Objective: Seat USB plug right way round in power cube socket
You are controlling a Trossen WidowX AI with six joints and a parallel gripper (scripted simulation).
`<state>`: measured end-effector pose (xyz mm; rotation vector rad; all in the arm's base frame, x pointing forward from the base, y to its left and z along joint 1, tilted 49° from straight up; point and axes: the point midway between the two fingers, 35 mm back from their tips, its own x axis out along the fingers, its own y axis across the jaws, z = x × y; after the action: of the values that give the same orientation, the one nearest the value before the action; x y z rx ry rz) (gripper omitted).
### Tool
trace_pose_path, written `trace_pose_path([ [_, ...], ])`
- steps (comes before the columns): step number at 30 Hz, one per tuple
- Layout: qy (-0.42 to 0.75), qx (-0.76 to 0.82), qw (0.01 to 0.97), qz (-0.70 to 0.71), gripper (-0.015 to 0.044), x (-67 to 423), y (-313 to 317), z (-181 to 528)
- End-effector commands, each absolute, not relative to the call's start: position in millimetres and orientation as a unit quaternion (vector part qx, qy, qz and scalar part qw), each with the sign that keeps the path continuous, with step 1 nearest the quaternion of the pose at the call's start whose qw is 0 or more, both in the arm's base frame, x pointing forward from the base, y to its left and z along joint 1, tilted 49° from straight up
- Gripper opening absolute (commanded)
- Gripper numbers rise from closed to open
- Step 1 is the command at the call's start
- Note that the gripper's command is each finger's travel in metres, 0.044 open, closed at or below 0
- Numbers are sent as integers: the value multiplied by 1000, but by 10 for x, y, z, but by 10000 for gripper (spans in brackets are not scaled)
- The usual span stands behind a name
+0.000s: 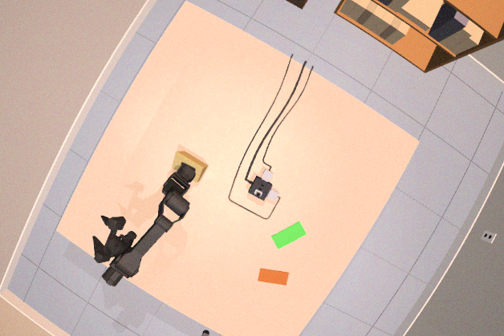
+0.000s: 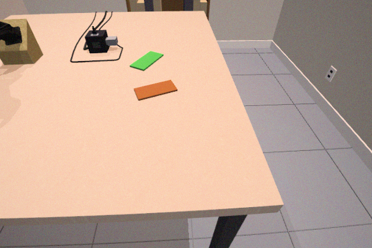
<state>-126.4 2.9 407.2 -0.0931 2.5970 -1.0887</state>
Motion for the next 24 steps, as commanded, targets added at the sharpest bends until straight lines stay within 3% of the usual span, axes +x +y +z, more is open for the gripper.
trace_pose_path([
  [1, 860, -70, 242, -444, 440, -1343, -620, 3965],
  [10, 752, -81, 376, -536, 440, -1004, -1659, 3701],
  [17, 713, -92, 455, -526, 440, -543, -2192, 3434],
  [24, 628, -30, 545, -555, 440, 429, -2669, 2968],
])
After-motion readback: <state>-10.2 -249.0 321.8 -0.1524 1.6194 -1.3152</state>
